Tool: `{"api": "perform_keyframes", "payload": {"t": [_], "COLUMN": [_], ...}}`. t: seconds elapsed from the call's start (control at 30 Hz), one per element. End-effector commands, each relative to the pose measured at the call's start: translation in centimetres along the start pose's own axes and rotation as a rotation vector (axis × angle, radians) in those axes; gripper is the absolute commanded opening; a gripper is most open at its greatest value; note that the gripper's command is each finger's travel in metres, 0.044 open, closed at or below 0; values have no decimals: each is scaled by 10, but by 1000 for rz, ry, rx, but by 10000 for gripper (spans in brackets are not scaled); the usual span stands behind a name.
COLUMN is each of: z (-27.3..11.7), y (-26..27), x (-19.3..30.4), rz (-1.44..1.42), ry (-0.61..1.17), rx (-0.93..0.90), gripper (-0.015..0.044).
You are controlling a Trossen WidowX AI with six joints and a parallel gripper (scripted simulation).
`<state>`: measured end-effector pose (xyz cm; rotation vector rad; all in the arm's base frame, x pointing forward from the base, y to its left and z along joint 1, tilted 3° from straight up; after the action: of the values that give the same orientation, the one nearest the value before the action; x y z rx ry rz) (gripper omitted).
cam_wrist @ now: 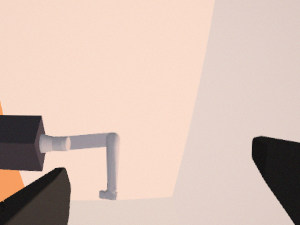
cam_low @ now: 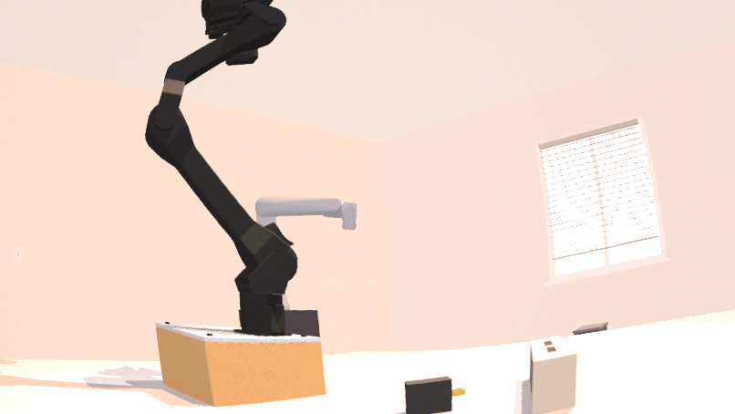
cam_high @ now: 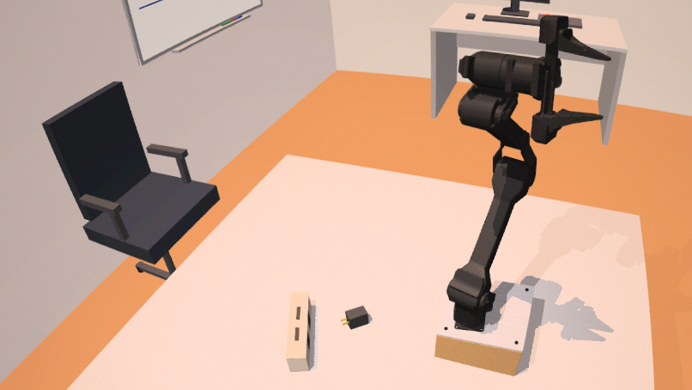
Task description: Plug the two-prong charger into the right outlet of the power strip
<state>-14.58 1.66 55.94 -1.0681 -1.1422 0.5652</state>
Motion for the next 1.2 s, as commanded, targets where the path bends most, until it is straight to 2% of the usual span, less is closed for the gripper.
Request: {"api": "perform_keyframes", "payload": {"t": [0.0, 0.03, 0.6, 0.97, 1.17], "z": [0, 0, -24, -81, -108], "y": [0, 1, 40, 95, 114], "x": [1, 5, 131, 215, 240], "rz": [4, 17, 436, 644, 720], "ry": [2, 9, 332, 652, 793], "rx": [2, 7, 192, 318, 413], "gripper": [426, 440, 440, 440, 440]}}
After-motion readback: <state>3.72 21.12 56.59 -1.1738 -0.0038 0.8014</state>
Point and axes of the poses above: the point midway between the two fingers, 35 mm back from their tips, its own z axis out along the fingers, its own y axis across the jaws, x = y × z, the point moved 1 cm from there along -z, back along the fingers, and after that the axes turned 15 degrees about -z, right-handed, at the moved point
